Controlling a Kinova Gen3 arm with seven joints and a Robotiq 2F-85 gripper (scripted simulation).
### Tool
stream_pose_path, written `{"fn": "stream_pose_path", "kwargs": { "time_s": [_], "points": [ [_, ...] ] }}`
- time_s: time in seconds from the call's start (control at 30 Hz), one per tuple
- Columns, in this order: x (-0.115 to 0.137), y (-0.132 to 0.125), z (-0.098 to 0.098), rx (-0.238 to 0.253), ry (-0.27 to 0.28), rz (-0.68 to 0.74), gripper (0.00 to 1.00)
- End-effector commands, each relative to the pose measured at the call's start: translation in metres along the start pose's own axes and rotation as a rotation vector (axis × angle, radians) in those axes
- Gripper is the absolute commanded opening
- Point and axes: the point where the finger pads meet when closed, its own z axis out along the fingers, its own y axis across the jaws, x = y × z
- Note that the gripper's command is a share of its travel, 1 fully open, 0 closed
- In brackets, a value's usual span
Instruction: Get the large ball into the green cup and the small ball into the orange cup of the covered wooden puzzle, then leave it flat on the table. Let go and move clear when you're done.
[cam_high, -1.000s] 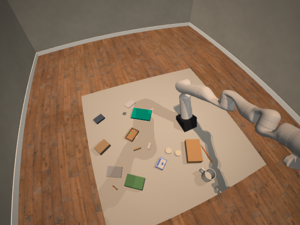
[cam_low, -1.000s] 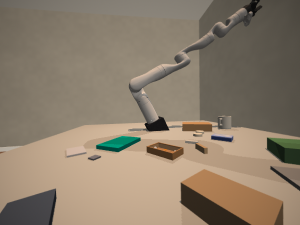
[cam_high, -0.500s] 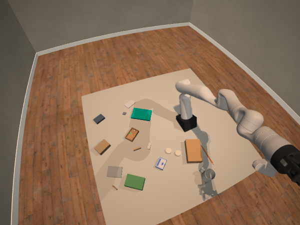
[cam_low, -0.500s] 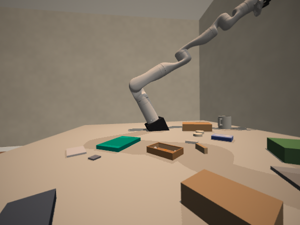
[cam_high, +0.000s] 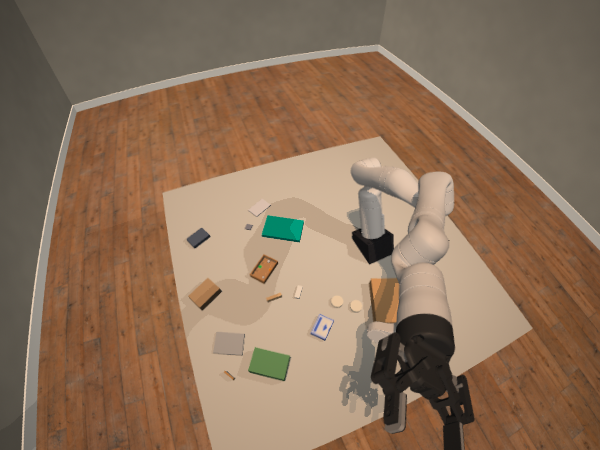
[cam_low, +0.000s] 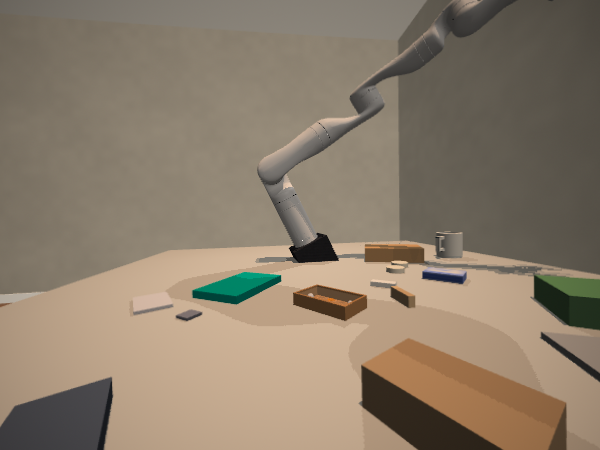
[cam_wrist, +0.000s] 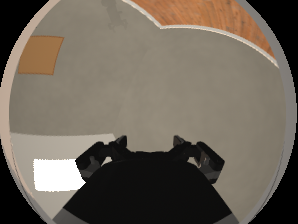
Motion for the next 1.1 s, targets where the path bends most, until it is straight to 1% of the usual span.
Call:
{"fn": "stream_pose_path", "kwargs": {
  "time_s": [0.0, 0.07, 0.13, 0.17, 0.23, 0.3, 0.47, 0.57, 0.63, 0.7, 0.73, 0.77, 0.83, 0.97, 1.07],
  "points": [
    [0.049, -0.054, -0.004, 0.047, 0.096, -0.008, 1.00],
    [0.085, -0.074, -0.009, 0.059, 0.169, -0.020, 1.00],
    [0.085, -0.074, -0.009, 0.059, 0.169, -0.020, 1.00],
    [0.125, -0.104, -0.016, 0.064, 0.207, -0.025, 1.00],
    [0.156, -0.115, -0.024, 0.072, 0.287, -0.032, 1.00],
    [0.193, -0.132, -0.036, 0.078, 0.372, -0.035, 1.00],
    [0.281, -0.166, -0.076, 0.078, 0.596, -0.025, 1.00],
    [0.326, -0.193, -0.098, 0.078, 0.596, -0.025, 1.00],
    [0.359, -0.202, -0.121, 0.073, 0.689, -0.013, 1.00],
    [0.359, -0.202, -0.121, 0.073, 0.689, -0.013, 1.00],
    [0.401, -0.219, -0.149, 0.069, 0.736, -0.005, 1.00],
    [0.412, -0.219, -0.159, 0.065, 0.783, 0.003, 1.00],
    [0.443, -0.223, -0.187, 0.054, 0.876, 0.024, 1.00],
    [0.506, -0.229, -0.256, 0.026, 1.057, 0.074, 1.00],
    [0.546, -0.227, -0.312, 0.000, 1.186, 0.120, 1.00]
  ]
}}
